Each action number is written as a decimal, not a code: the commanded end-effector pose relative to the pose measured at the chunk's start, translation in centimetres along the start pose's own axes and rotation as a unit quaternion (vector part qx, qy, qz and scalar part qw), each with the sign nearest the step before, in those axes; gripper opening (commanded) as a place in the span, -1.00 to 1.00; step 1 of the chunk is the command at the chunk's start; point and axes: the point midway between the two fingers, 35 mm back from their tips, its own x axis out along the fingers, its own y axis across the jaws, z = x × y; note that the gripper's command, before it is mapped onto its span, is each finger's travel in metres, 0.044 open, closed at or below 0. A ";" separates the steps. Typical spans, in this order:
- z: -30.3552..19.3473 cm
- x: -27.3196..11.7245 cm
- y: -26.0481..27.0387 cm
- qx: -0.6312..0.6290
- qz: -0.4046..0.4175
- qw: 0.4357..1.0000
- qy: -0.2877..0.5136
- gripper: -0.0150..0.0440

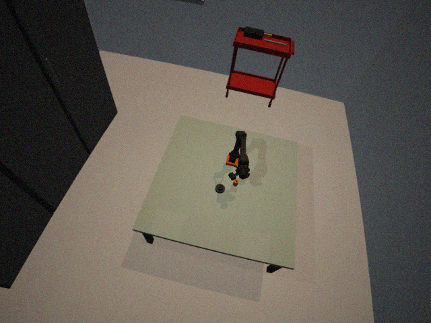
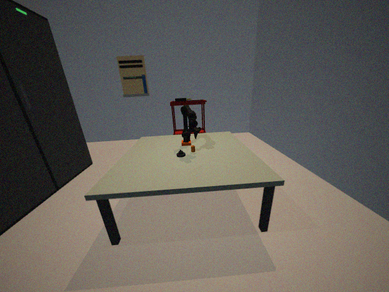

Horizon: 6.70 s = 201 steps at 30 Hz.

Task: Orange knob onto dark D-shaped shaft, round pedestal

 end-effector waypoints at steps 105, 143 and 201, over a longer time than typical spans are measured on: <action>0.9 8.5 -0.3 0.365 -0.002 0.931 0.000 -0.49; 1.3 -1.6 -2.2 0.365 -0.008 0.931 -0.003 -0.49; -3.1 5.2 -14.7 0.365 -0.009 0.931 0.000 -0.49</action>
